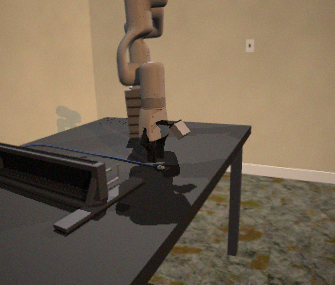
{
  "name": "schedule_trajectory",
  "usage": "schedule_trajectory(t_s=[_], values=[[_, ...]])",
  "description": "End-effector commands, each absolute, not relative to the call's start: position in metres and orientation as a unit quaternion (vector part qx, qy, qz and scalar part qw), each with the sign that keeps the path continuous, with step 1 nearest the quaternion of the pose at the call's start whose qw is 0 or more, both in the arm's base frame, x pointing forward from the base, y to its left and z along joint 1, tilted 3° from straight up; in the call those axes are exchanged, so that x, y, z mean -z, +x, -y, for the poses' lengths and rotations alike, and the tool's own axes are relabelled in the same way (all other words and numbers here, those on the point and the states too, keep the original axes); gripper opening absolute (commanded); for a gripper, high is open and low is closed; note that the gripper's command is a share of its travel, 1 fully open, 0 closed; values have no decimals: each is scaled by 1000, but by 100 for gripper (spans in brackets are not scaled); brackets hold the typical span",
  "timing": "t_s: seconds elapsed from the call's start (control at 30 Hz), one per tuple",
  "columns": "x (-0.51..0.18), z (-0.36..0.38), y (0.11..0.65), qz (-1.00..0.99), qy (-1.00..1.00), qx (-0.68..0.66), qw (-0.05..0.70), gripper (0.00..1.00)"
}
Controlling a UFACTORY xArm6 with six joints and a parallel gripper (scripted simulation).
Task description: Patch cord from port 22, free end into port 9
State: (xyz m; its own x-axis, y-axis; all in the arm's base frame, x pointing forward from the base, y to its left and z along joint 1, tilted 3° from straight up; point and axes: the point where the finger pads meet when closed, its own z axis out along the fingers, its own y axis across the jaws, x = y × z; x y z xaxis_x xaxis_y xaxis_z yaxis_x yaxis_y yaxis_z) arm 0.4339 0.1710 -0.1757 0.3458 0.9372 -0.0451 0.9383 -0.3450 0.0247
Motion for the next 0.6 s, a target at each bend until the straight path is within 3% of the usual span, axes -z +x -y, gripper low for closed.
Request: schedule_trajectory(t_s=[0.0,0.57], values=[[181,-171,436,-572,820,9,24,38],[190,-171,436,-572,820,9,24,38]])
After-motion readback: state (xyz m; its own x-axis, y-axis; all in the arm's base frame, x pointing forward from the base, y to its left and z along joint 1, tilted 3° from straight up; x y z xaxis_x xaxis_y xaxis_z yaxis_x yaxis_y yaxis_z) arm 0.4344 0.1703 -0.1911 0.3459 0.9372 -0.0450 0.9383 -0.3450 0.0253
